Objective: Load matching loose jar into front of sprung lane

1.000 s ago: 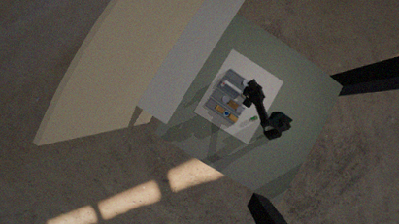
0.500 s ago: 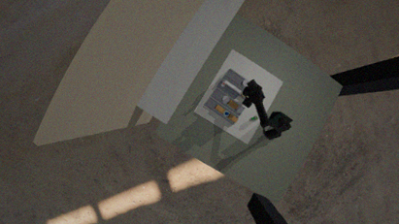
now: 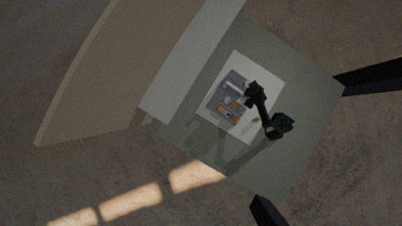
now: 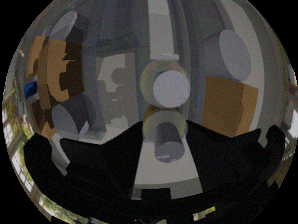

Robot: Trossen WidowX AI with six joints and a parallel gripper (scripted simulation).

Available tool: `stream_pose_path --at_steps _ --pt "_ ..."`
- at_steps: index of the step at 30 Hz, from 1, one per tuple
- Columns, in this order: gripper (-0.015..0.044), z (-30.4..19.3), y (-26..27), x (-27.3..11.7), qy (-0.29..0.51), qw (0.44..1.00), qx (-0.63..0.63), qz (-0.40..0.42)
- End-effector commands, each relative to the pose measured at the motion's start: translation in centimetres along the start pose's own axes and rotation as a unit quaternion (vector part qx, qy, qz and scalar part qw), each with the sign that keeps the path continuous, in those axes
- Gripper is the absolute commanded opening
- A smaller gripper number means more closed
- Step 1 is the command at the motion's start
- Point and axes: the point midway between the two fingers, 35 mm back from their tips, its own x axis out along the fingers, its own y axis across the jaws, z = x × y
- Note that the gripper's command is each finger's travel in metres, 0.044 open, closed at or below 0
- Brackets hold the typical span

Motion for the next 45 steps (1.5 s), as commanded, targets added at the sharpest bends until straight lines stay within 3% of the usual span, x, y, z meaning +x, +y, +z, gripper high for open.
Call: stream_pose_path --at_steps 1,45 --pt "0.0000 0.44 0.11 0.06 -0.009 1.000 -0.005 0.003" --pt "0.0000 -0.14 0.12 0.66 -0.009 1.000 -0.005 0.004"
